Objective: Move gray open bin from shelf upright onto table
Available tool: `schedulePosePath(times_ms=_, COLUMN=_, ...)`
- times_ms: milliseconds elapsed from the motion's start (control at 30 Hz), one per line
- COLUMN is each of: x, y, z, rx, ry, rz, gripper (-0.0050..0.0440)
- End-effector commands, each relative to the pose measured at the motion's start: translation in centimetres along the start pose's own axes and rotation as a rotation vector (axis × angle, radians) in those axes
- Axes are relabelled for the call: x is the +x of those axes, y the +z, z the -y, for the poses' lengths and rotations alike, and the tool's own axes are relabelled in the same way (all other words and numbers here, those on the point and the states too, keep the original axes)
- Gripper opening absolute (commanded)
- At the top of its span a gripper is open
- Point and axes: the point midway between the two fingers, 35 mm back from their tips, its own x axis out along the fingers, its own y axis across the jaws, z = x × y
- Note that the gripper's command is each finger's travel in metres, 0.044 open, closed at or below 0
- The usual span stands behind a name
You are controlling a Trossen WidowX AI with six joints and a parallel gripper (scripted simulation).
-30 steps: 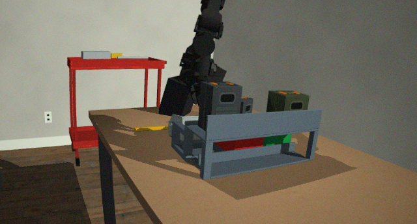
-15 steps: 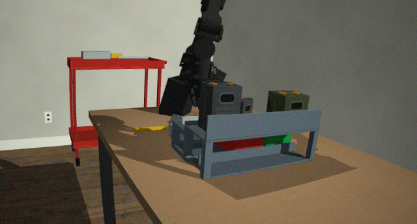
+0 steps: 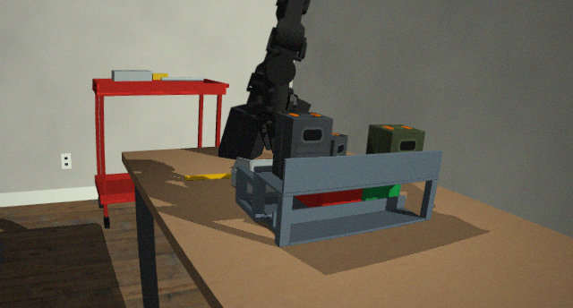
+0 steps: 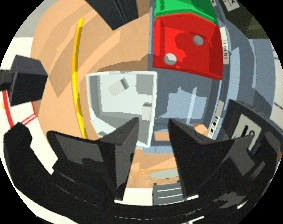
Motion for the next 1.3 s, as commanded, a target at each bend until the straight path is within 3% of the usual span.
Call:
schedulePosePath(times_ms=0, x=-0.4, y=0.0, z=0.4, rx=0.0, ry=-0.02, rz=-0.01, gripper=0.015)
schedulePosePath(times_ms=1267, x=1.4, y=0.0, z=0.4, rx=0.001, ry=-0.02, rz=-0.01, gripper=0.015)
